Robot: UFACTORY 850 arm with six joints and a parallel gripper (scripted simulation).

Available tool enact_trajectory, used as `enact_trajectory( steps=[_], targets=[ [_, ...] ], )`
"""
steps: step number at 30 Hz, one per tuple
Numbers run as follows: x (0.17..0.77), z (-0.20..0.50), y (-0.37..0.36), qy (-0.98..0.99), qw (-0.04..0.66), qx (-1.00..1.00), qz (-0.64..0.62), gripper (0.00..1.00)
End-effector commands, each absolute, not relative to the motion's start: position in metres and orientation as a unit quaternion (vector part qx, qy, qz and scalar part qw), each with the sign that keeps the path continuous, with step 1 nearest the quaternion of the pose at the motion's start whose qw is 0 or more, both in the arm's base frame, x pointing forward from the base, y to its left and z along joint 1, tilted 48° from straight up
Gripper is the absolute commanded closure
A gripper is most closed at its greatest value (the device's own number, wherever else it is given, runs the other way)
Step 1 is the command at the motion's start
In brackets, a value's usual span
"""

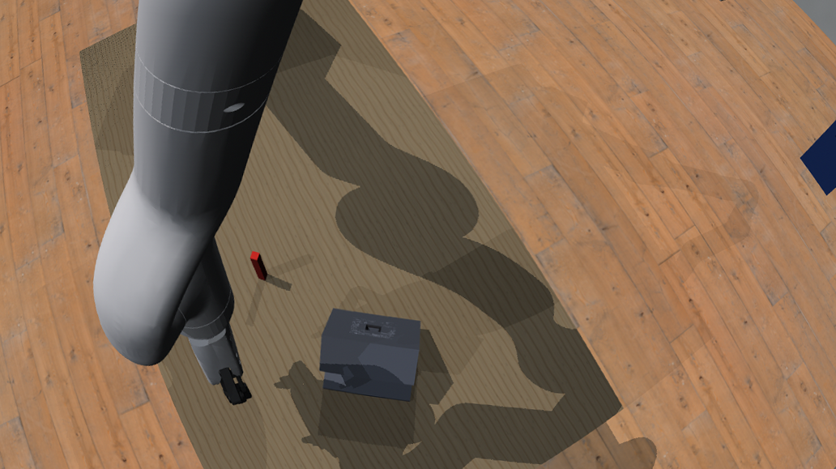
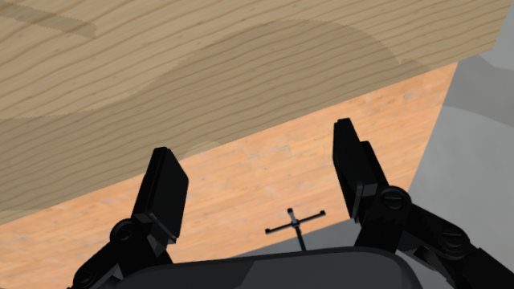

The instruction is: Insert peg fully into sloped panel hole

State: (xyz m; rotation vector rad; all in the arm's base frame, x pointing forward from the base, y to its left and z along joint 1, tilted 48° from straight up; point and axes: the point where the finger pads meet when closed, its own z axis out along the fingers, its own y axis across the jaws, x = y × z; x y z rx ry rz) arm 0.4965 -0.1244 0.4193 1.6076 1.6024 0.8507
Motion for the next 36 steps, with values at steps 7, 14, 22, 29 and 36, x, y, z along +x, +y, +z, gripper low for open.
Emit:
enact_trajectory(
  steps=[7,14,22,29,36],
  targets=[
    [0.483,0.397,-0.109,0.671,0.363,0.573,0.299,0.0],
    [0.47,0.378,-0.097,0.711,0.371,0.531,0.274,0.0],
    [0.459,0.362,-0.087,0.743,0.375,0.493,0.252,0.0],
    [0.445,0.343,-0.076,0.779,0.379,0.445,0.226,0.0],
    [0.434,0.33,-0.068,0.802,0.381,0.41,0.208,0.0]
  ],
)
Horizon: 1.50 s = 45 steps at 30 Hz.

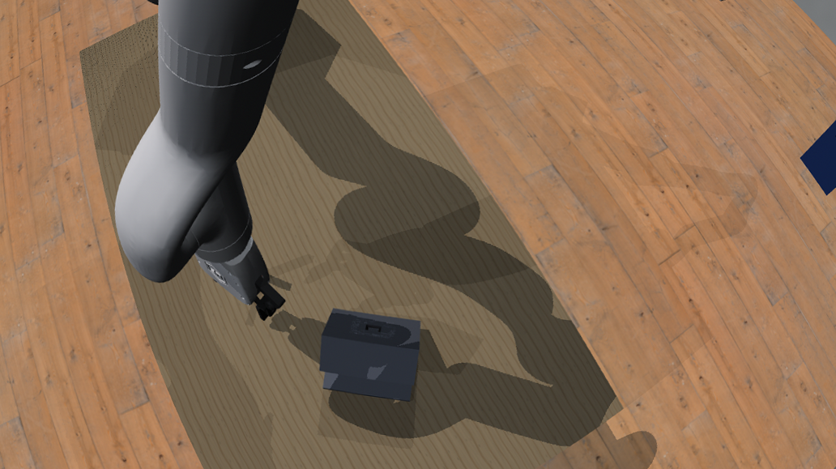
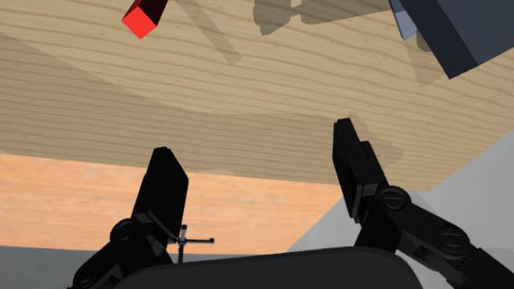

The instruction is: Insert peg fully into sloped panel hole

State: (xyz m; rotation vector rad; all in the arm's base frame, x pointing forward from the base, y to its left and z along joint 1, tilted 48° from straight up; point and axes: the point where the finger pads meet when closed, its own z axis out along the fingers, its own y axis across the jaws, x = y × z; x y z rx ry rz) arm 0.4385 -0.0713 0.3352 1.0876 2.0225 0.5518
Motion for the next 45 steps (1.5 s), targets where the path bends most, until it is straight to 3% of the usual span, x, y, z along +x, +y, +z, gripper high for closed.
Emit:
enact_trajectory(
  steps=[1,21,45],
  targets=[
    [0.432,0.327,-0.066,0.807,0.381,0.403,0.204,0.0],
    [0.393,0.284,-0.043,0.871,0.38,0.276,0.144,0.0],
    [0.416,0.264,-0.041,0.871,0.38,0.276,0.144,0.0]
  ],
)
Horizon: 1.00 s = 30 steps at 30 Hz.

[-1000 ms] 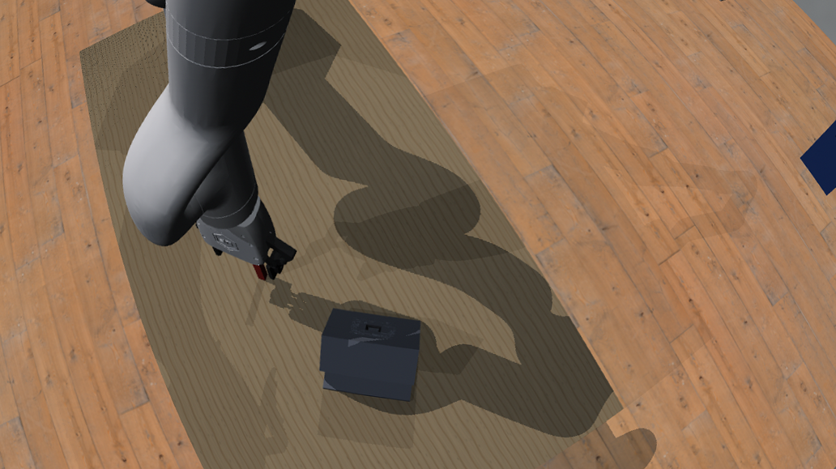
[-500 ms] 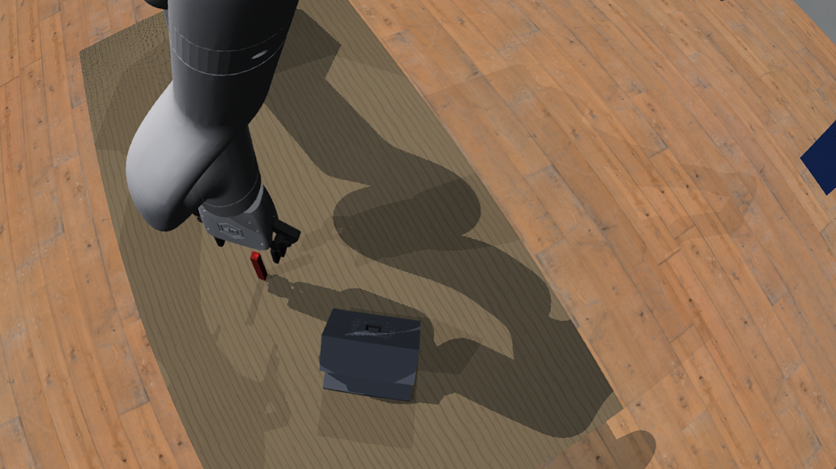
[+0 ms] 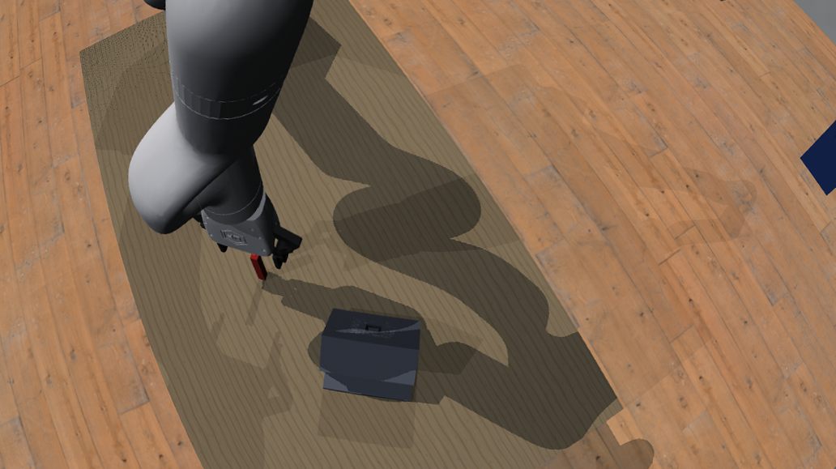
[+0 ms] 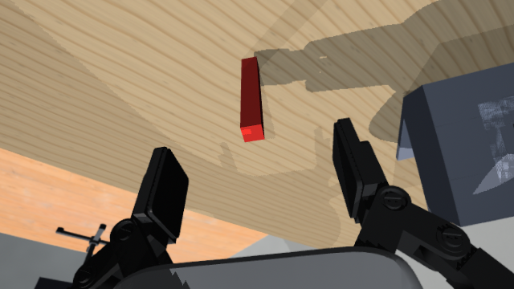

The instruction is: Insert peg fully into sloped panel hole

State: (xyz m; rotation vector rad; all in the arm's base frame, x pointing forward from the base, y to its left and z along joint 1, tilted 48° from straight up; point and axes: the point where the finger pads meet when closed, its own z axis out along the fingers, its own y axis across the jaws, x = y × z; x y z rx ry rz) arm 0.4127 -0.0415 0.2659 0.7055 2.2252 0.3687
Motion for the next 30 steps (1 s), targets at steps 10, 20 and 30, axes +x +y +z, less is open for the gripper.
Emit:
enact_trajectory(
  steps=[10,20,30],
  targets=[
    [0.425,0.256,-0.041,0.871,0.38,0.276,0.144,0.0],
    [0.432,0.249,-0.041,0.871,0.38,0.276,0.144,0.0],
    [0.434,0.247,-0.041,0.871,0.38,0.276,0.144,0.23]
  ],
)
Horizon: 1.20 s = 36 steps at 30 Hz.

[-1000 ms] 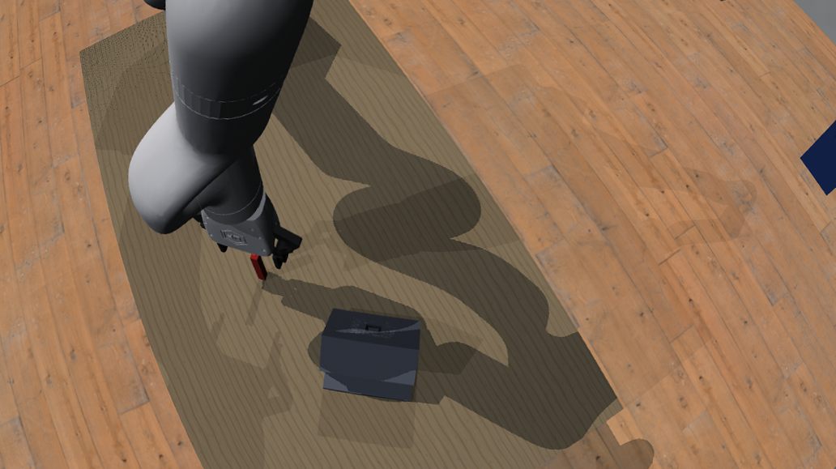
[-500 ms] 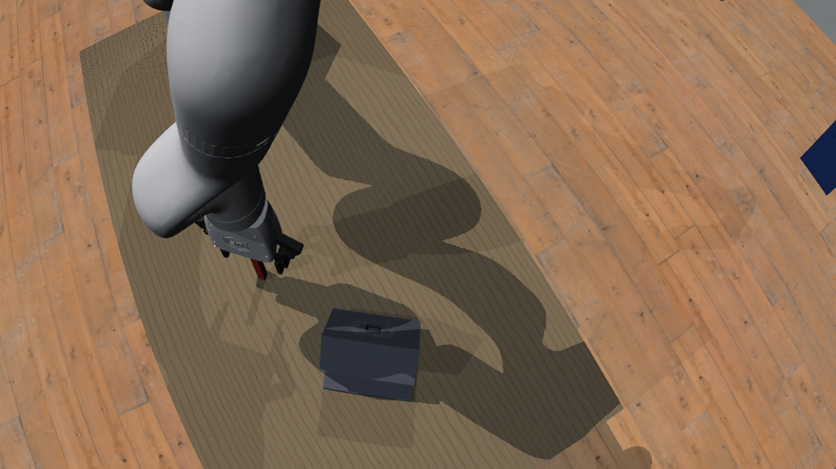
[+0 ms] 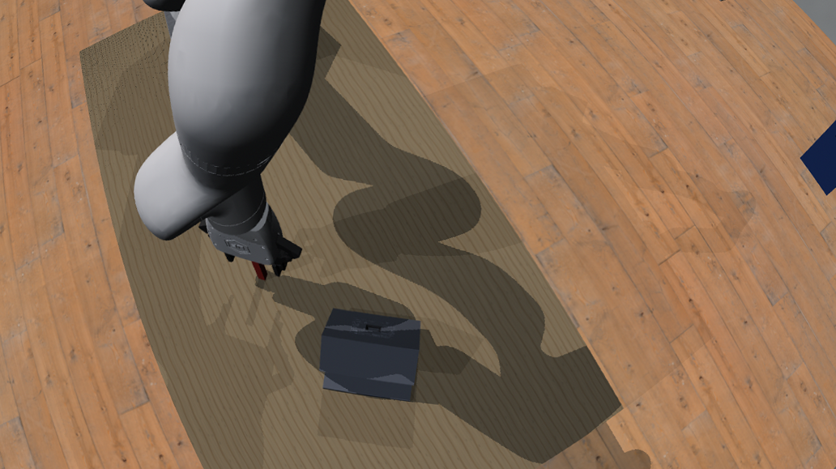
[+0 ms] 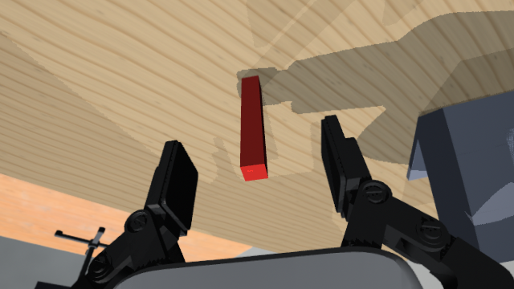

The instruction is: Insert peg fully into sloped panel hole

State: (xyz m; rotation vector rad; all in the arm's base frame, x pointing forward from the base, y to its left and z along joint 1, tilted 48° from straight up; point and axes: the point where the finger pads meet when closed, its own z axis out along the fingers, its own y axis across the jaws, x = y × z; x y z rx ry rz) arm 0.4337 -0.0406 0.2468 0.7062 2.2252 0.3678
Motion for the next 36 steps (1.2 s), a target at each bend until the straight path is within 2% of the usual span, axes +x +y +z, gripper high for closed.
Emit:
enact_trajectory(
  steps=[1,5,7,12,36],
  targets=[
    [0.434,0.247,-0.041,0.871,0.38,0.276,0.144,0.3],
    [0.434,0.247,-0.041,0.871,0.38,0.276,0.144,0.61],
    [0.434,0.247,-0.041,0.871,0.38,0.276,0.144,0.61],
    [0.434,0.247,-0.041,0.871,0.38,0.276,0.144,0.98],
    [0.379,0.298,-0.042,0.871,0.38,0.276,0.144,1.0]
  ],
)
